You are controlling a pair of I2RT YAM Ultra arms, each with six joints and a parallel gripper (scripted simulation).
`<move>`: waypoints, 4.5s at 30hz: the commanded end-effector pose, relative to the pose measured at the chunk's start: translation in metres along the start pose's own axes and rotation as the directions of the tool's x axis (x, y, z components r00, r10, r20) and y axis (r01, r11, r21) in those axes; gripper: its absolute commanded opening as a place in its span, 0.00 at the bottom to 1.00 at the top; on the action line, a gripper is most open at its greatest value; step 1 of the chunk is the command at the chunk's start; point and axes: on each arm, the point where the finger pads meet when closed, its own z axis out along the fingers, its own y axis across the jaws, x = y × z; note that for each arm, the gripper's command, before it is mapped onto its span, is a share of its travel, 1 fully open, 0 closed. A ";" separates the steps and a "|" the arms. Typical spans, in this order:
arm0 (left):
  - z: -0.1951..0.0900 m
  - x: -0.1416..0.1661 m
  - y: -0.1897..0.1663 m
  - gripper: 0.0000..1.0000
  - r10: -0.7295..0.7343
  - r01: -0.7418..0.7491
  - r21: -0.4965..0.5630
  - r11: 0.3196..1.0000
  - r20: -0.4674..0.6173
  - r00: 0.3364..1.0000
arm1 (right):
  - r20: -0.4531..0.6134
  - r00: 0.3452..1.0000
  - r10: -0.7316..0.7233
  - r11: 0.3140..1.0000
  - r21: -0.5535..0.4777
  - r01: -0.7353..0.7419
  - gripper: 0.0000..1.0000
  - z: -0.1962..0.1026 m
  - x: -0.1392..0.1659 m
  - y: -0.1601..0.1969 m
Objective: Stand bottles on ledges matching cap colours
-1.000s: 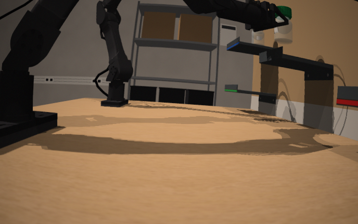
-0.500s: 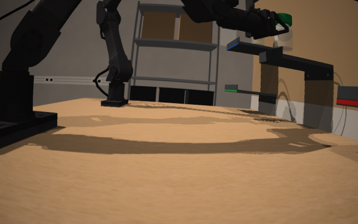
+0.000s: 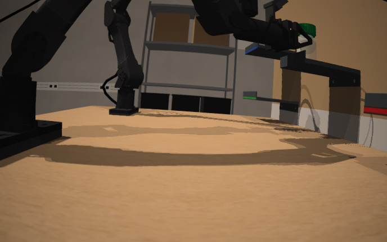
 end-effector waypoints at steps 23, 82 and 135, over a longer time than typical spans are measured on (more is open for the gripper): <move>0.000 -0.002 0.001 1.00 0.000 0.000 -0.001 1.000 0.000 1.000 | 0.091 0.996 0.022 1.000 -0.005 -0.022 0.88 -0.022 -0.034 0.001; 0.181 0.005 0.002 1.00 -0.125 0.198 -0.354 0.914 0.220 0.968 | -0.030 1.000 0.000 0.971 0.238 0.007 0.88 -0.217 -0.184 -0.250; 0.322 0.031 0.030 0.81 -0.039 0.217 -0.298 0.930 0.506 0.862 | -0.063 0.997 0.050 0.686 -0.723 -0.080 0.88 -0.235 -0.194 -0.183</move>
